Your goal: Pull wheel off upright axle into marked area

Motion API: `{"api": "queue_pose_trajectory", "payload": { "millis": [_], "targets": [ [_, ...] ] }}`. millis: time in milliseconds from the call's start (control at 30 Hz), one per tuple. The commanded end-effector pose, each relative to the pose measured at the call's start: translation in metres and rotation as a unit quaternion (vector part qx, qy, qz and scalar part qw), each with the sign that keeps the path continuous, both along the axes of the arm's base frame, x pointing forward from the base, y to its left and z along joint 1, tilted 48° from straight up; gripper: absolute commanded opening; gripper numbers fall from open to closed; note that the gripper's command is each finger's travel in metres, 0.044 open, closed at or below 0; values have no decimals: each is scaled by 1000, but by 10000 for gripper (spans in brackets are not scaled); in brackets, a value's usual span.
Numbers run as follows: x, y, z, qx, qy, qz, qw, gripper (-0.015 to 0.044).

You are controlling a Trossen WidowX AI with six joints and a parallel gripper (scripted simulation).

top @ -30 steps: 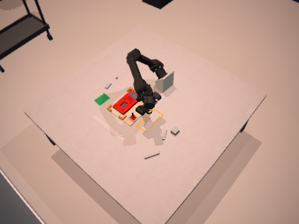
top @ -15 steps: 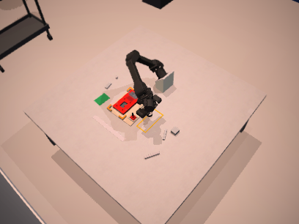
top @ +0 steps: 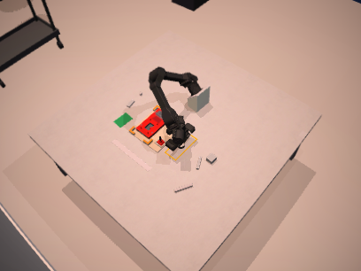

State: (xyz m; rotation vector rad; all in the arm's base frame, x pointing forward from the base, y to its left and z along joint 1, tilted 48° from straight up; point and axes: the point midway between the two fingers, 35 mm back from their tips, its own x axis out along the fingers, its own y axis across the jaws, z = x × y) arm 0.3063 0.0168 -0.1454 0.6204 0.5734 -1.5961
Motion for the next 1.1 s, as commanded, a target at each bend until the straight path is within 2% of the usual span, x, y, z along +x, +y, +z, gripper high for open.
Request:
{"api": "queue_pose_trajectory", "payload": {
  "millis": [0, 333, 600, 733, 800, 900, 1067],
  "targets": [
    [0, 0, 0, 0, 0, 0, 1000, 26],
    [0, 1, 1, 0, 0, 0, 1000, 289],
    [5, 43, 39, -2, 3, 5, 1000, 300],
    [5, 45, 40, -2, 3, 5, 1000, 300],
    [-3, 43, 39, -4, 6, 11, 1000, 352],
    [-27, 53, 60, -1, 6, 10, 1000, 431],
    [-71, 63, 94, -1, 6, 6, 1000, 440]
  ]
}}
